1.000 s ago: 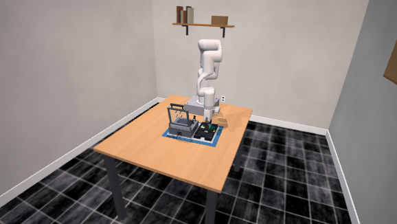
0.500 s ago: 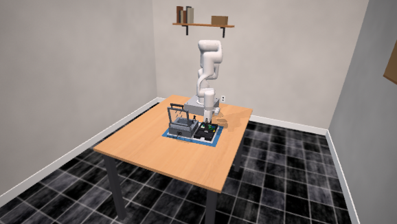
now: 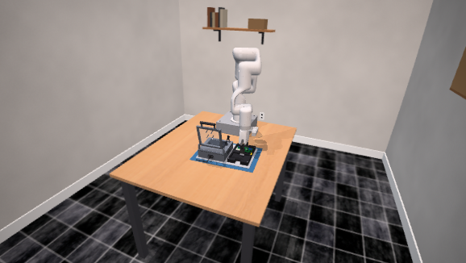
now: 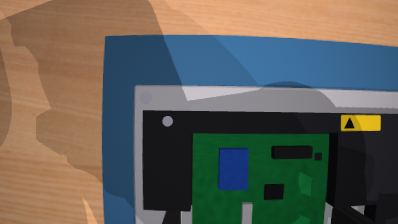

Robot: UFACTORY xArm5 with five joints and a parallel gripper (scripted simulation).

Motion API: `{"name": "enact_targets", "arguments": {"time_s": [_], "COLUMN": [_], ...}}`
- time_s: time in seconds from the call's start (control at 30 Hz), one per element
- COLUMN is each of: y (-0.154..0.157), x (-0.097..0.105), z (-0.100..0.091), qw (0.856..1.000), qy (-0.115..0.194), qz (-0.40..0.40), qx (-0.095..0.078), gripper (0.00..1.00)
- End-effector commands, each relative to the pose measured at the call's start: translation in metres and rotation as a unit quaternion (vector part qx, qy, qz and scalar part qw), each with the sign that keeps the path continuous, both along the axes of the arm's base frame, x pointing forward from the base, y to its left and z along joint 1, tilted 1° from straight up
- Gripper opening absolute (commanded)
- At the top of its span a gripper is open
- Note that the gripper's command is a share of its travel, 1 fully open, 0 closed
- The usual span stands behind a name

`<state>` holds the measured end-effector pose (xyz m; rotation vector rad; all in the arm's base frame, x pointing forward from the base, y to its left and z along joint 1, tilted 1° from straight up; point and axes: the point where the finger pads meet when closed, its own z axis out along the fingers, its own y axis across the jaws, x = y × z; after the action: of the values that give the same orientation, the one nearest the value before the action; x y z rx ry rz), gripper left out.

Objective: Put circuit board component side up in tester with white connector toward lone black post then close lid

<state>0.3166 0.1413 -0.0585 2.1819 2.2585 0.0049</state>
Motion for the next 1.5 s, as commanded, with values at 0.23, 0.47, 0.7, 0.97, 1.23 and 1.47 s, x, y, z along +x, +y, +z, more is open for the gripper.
{"name": "enact_targets", "arguments": {"time_s": [0.23, 0.47, 0.7, 0.97, 1.23, 1.47], "y": [0.0005, 0.0005, 0.0005, 0.0005, 0.0005, 0.0005], "x": [0.0011, 0.0011, 0.0011, 0.0011, 0.0011, 0.0011], "z": [0.0005, 0.0005, 0.0005, 0.0005, 0.0005, 0.0005], "qw": [1.000, 1.000, 1.000, 1.000, 1.000, 1.000], "qy": [-0.001, -0.001, -0.001, -0.001, -0.001, -0.001], "qz": [0.000, 0.000, 0.000, 0.000, 0.000, 0.000], "qx": [0.001, 0.001, 0.001, 0.001, 0.001, 0.001], "gripper": [1.00, 0.95, 0.95, 0.89, 0.89, 0.85]}}
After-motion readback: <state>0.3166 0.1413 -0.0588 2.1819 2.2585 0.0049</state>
